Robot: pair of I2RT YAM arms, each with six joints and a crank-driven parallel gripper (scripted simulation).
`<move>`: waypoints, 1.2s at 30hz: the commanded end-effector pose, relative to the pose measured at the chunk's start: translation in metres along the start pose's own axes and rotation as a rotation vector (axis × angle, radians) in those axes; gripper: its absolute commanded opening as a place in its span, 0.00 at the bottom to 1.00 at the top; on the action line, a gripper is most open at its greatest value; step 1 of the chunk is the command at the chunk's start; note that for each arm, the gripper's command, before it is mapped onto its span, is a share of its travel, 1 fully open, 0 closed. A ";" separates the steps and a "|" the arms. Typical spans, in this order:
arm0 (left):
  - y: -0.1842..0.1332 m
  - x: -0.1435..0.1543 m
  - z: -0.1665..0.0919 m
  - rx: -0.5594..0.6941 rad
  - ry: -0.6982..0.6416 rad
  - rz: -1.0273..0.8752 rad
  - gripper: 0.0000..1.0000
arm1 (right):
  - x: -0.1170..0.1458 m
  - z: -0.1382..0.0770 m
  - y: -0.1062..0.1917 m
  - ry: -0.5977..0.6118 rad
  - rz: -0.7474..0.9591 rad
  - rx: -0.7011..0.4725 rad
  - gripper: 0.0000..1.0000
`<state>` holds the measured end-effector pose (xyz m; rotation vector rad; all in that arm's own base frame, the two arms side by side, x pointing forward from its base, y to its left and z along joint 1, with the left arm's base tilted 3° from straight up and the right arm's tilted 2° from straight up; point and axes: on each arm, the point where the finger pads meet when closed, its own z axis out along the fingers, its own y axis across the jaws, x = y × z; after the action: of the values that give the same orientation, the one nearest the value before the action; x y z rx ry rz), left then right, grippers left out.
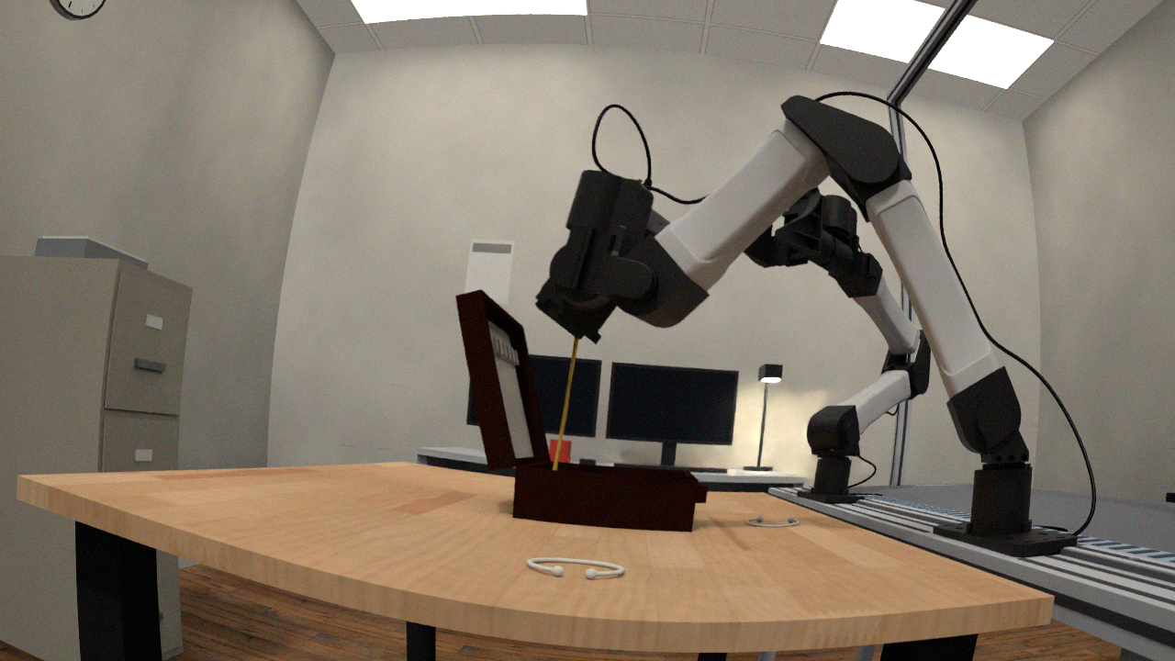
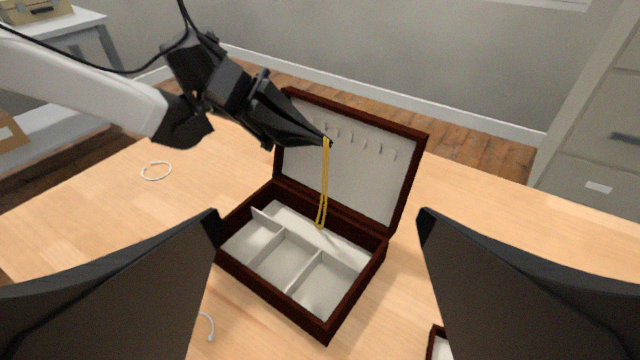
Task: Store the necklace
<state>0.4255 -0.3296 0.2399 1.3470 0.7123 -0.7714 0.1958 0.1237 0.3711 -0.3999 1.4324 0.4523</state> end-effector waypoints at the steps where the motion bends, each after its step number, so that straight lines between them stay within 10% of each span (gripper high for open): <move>1: 0.015 -0.038 0.005 -0.196 -0.170 -0.073 0.00 | 0.003 -0.001 0.000 0.019 -0.003 0.002 1.00; 16: 0.028 -0.080 0.002 -0.543 -0.299 -0.400 0.00 | 0.003 -0.001 0.000 0.019 -0.003 0.002 1.00; 36: 0.022 -0.092 0.006 -0.541 -0.305 -0.420 0.00 | 0.003 -0.001 0.000 0.019 -0.003 0.002 1.00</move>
<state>0.4031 -0.3323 0.3006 0.5990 0.9577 -1.0002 0.1958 0.1237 0.3711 -0.3999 1.4324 0.4522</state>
